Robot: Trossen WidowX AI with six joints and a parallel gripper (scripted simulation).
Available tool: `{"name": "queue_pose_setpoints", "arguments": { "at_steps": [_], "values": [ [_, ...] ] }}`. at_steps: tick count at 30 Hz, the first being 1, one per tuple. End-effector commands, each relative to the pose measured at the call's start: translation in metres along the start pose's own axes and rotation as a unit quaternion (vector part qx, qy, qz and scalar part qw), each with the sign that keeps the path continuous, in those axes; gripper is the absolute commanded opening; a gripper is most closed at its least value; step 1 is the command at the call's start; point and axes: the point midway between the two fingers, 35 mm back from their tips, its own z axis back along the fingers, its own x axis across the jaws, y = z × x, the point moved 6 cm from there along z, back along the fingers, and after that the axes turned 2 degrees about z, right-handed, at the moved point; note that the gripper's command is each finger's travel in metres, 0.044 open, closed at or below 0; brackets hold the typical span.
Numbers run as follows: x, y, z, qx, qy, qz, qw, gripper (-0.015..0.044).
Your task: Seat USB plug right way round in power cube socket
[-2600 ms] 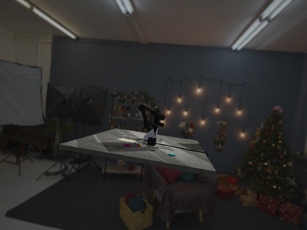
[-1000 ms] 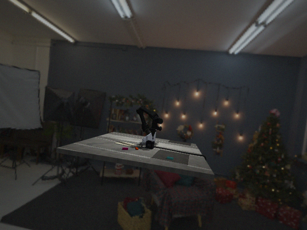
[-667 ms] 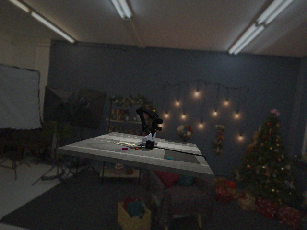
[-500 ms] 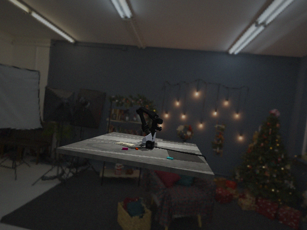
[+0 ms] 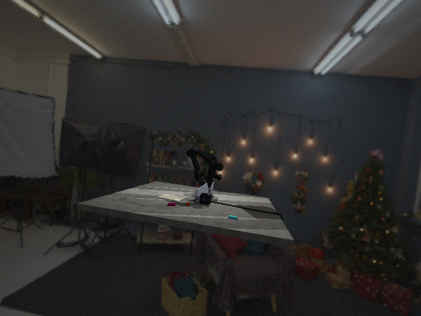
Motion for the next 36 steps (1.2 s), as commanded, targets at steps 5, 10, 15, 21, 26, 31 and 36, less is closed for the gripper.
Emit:
{"name": "queue_pose_setpoints", "arguments": {
  "at_steps": [5,10,15,21,26,31,36],
  "values": [
    [-0.0001,0.0002,-0.0015,0.003,0.001,-0.003,1.0,0.0],
    [-0.0001,0.0004,-0.0022,0.004,0.001,-0.004,1.0,0.0],
    [-0.0001,0.0005,-0.0028,0.005,0.001,-0.004,1.0,0.0],
    [-0.0002,0.0008,-0.0035,0.006,0.001,-0.005,1.0,0.0],
    [-0.0002,0.0009,-0.0041,0.007,0.001,-0.006,1.0,0.0],
    [-0.0002,0.0011,-0.0047,0.008,0.001,-0.007,1.0,0.0],
    [-0.0002,0.0013,-0.0053,0.009,0.001,-0.008,1.0,0.0]
  ]
}}
